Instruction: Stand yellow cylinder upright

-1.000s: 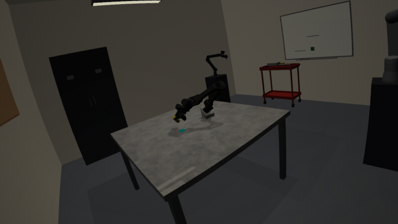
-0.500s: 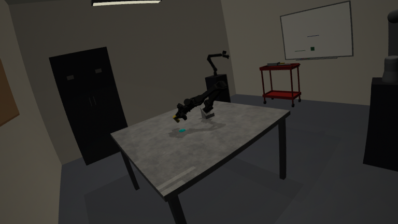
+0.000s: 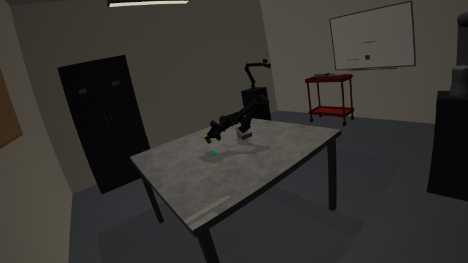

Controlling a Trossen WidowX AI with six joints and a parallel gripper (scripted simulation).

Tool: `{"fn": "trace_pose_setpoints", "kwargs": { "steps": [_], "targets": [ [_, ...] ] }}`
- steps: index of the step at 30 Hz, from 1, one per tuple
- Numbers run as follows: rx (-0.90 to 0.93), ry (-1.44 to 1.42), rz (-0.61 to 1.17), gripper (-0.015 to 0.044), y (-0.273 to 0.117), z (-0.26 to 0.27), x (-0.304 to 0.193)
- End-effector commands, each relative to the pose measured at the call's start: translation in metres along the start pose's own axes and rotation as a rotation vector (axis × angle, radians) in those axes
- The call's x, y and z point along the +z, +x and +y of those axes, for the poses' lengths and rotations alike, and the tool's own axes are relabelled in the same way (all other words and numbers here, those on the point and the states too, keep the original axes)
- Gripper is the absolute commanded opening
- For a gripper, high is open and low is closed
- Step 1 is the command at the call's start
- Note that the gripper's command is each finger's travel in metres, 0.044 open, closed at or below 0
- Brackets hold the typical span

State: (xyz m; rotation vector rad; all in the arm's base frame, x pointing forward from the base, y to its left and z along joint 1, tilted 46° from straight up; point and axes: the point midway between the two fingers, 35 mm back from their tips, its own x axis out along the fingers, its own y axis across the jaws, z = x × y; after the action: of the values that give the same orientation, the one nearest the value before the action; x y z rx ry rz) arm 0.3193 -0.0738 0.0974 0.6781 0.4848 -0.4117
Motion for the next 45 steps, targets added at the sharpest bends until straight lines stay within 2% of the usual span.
{"fn": "trace_pose_setpoints", "kwargs": {
  "steps": [1,45],
  "targets": [
    [0.007,0.014,-0.031,0.0105,-0.003,0.001,0.002],
    [0.138,0.199,-0.296,0.0105,-0.038,0.002,0.006]
  ]
}}
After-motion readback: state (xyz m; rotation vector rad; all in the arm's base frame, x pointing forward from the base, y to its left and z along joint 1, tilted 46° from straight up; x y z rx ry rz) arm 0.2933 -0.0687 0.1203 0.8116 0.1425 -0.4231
